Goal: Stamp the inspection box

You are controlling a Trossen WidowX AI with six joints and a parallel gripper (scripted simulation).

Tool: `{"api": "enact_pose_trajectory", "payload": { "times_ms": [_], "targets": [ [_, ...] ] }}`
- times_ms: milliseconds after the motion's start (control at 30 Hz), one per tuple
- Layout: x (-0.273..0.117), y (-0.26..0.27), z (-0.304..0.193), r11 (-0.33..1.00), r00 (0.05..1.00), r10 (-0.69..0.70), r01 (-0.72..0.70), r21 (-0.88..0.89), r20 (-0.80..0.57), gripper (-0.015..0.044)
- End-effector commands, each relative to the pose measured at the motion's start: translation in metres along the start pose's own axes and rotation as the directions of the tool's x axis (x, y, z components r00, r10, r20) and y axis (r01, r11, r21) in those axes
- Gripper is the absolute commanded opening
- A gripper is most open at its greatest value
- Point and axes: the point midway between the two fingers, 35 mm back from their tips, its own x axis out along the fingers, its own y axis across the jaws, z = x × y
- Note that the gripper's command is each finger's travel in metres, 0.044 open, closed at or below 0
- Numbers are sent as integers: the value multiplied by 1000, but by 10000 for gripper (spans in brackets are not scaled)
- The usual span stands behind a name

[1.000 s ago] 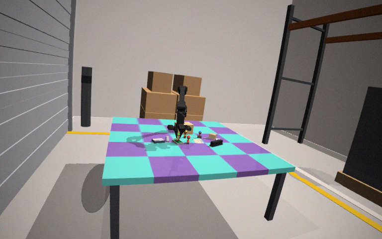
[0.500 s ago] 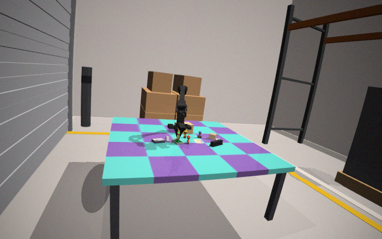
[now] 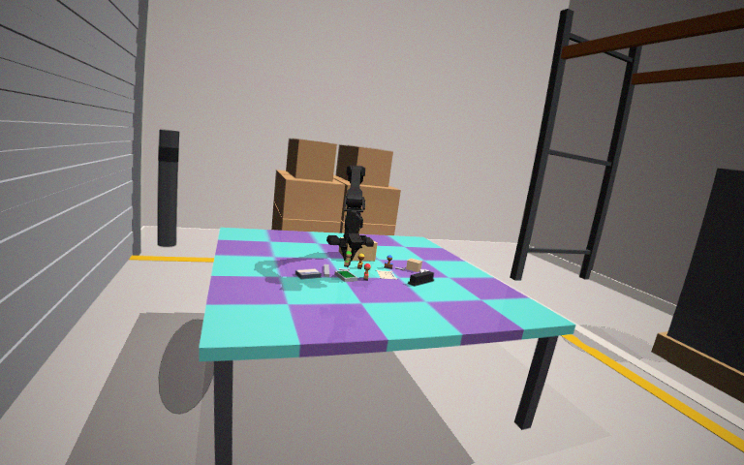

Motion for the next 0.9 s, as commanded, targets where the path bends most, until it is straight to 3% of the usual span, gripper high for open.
{"api": "enact_pose_trajectory", "payload": {
  "times_ms": [0,367,867],
  "targets": [
    [-11,-1,3,1000,1000,-2,2,6,15,0],
    [-18,3,4,1000,1000,-2,2,2,16,0],
    [-21,98,6,995,1000,10,-8,-99,20,0]
  ]
}}
